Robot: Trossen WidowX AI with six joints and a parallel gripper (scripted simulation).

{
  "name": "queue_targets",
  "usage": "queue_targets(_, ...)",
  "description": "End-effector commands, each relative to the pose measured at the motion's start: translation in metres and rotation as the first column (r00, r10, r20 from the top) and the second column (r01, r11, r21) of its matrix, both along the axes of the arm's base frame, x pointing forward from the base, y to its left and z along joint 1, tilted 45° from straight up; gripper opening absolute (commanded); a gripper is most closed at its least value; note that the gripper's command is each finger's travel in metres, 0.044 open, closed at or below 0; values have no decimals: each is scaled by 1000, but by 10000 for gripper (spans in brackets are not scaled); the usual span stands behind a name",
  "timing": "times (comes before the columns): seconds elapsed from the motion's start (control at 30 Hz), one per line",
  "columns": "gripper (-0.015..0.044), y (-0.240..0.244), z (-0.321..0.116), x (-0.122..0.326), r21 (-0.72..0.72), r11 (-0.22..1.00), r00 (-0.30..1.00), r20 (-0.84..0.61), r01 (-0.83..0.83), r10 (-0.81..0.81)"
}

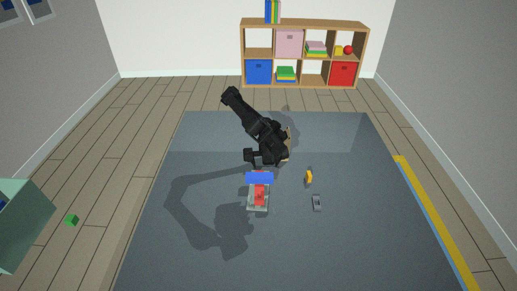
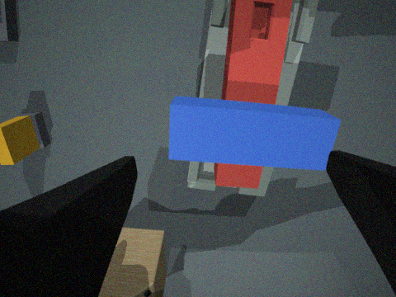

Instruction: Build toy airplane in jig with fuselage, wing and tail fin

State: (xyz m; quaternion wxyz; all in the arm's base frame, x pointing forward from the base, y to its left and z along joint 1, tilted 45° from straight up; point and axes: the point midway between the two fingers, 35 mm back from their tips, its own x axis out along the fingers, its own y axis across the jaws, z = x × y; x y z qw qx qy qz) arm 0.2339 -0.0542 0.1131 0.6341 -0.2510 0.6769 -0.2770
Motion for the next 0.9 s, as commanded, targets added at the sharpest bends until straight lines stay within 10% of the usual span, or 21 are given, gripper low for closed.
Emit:
queue_targets(0.0, 440, 41, -35, 11, 28, 999, 1000, -11, -16, 16)
queue_targets(0.33, 440, 156, -151, -20, 4, 1000, 1000, -15, -4, 4)
queue_targets(0.87, 440, 118, -194, -26, 0, 1000, 1000, -14, -3, 3)
